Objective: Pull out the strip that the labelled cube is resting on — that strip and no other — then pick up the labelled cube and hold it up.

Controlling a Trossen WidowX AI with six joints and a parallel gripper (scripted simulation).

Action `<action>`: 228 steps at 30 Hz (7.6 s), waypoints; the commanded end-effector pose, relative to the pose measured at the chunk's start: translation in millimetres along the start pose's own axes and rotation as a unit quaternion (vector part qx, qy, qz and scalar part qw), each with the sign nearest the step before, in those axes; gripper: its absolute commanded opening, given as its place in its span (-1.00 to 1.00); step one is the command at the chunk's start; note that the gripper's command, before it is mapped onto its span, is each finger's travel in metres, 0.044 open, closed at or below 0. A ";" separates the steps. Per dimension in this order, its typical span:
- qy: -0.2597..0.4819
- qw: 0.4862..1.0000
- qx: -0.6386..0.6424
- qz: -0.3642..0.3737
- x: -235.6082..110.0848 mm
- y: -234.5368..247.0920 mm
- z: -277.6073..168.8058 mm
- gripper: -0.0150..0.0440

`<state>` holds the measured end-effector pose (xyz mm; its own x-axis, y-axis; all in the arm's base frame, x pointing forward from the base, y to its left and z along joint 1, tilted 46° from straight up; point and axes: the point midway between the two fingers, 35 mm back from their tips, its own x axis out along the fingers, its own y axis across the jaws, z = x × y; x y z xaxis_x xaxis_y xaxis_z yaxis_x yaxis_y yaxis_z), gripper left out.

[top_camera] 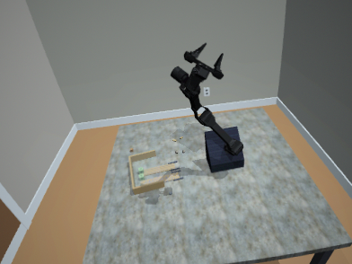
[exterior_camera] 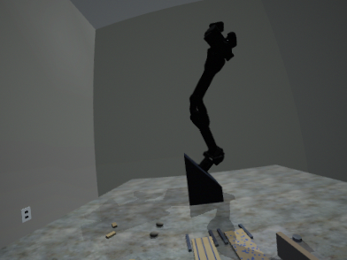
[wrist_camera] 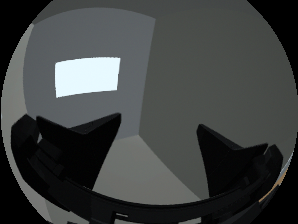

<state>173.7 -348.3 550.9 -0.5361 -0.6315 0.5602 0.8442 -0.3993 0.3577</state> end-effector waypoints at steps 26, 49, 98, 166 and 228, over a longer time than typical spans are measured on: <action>-0.201 0.919 -0.175 -0.292 54.0 -262.6 198.7 0.86; -0.370 0.650 -0.312 -0.586 -174.8 -381.8 366.2 0.86; -0.656 -0.036 -0.130 -0.742 -585.6 -143.3 -54.6 0.86; -0.606 0.224 0.217 -0.732 -691.2 -178.8 -207.9 -0.49; -0.607 0.226 0.215 -0.731 -742.5 -214.9 -208.3 -0.49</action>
<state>391.0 66.6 -97.2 -0.0677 0.7128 -0.6981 -0.1819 0.6791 0.7111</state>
